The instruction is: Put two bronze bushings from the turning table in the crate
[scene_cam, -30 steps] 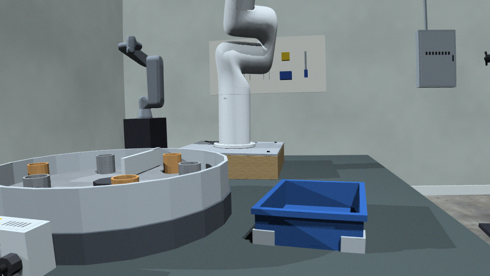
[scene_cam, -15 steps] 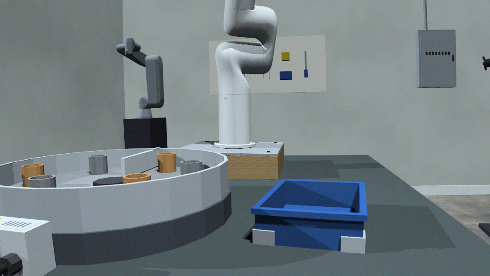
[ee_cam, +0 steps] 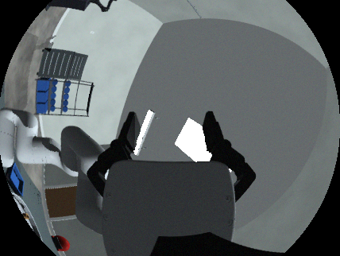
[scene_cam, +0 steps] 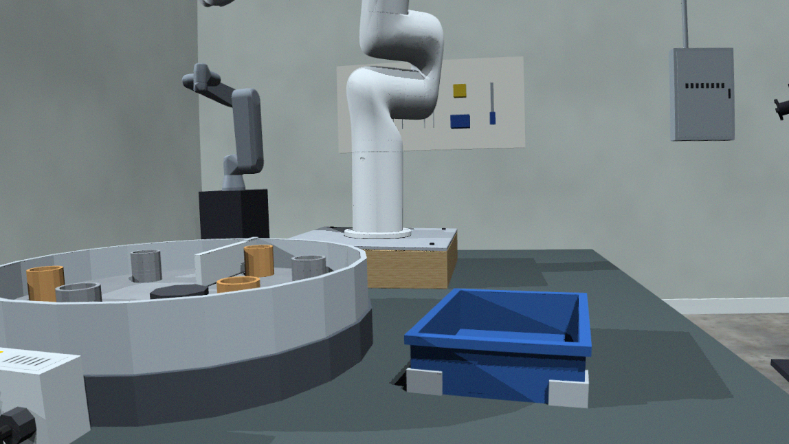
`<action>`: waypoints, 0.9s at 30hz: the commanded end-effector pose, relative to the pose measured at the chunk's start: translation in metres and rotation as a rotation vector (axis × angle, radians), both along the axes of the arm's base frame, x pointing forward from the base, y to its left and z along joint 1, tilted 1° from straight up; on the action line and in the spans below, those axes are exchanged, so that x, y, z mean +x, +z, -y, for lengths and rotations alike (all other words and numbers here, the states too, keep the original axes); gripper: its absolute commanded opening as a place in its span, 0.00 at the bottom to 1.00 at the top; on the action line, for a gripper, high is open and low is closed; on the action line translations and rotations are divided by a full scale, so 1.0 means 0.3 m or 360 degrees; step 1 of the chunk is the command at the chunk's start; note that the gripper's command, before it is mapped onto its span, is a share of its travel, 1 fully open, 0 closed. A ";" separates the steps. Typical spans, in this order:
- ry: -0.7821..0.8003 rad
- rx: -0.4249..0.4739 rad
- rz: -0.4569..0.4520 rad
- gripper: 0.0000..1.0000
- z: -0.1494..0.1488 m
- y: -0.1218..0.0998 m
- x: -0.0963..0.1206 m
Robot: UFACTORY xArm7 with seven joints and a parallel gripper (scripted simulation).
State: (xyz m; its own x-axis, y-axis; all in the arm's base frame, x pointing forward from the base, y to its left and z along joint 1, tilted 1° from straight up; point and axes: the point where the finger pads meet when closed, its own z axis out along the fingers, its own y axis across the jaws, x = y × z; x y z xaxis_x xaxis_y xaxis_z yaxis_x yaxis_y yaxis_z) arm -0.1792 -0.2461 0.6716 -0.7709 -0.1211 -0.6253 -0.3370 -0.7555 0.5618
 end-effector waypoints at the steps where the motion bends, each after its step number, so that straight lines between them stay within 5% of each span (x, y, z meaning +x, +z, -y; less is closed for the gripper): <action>1: 0.0015 0.0023 0.0054 1.00 0.022 -0.016 -0.008; 5: 0.0015 0.0023 0.0054 1.00 0.022 -0.016 -0.008; 6: 0.0068 0.0138 0.0209 1.00 0.093 -0.091 -0.016; 11: 0.0125 0.0268 0.0373 1.00 0.168 -0.178 -0.018; 19: 0.0125 0.0268 0.0373 1.00 0.168 -0.178 -0.018; 20: 0.0186 0.0414 0.0544 1.00 0.241 -0.276 -0.010; 27: 0.0251 0.0574 0.0720 1.00 0.312 -0.387 0.008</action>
